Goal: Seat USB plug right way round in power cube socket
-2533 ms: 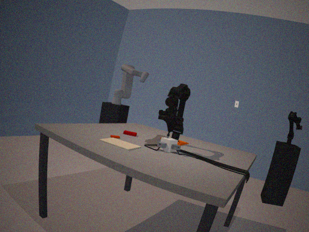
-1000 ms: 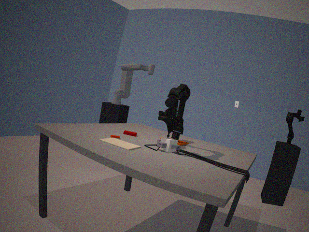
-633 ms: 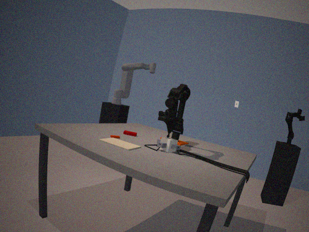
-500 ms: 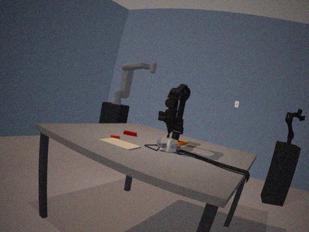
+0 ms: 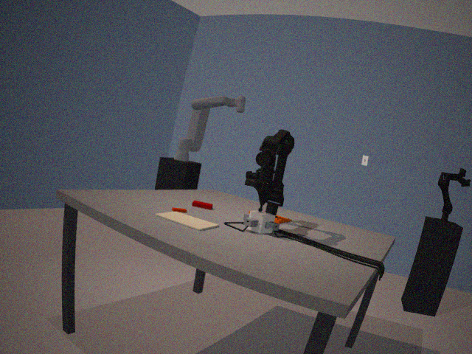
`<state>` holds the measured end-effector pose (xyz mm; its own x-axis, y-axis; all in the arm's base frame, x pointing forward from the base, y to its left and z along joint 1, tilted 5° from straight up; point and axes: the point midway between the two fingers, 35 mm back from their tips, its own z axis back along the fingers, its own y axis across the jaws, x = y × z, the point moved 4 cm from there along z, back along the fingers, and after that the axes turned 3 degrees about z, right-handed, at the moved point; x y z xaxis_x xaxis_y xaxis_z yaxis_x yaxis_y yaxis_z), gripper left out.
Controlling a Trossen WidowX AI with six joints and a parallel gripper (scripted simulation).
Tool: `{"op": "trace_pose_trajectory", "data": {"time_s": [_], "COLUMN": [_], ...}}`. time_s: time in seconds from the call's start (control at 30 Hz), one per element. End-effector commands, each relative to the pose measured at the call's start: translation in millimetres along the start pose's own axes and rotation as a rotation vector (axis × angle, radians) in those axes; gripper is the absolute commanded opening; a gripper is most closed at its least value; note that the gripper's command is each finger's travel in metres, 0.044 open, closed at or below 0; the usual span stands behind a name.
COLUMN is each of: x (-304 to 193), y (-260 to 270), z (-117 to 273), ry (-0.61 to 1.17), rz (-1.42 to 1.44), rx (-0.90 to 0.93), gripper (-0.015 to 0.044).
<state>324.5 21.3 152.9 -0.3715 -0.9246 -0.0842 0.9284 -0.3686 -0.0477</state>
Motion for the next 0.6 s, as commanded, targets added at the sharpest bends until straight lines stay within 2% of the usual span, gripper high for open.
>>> {"op": "trace_pose_trajectory", "data": {"time_s": [0.0, 0.57], "x": [-0.3, -0.2], "y": [-0.2, -0.2], "z": [-1.3, -3.4], "ry": [0.004, 0.004], "rz": [-0.004, -0.004], "rx": [-0.002, -0.002], "gripper": [0.0000, 0.0000]}}
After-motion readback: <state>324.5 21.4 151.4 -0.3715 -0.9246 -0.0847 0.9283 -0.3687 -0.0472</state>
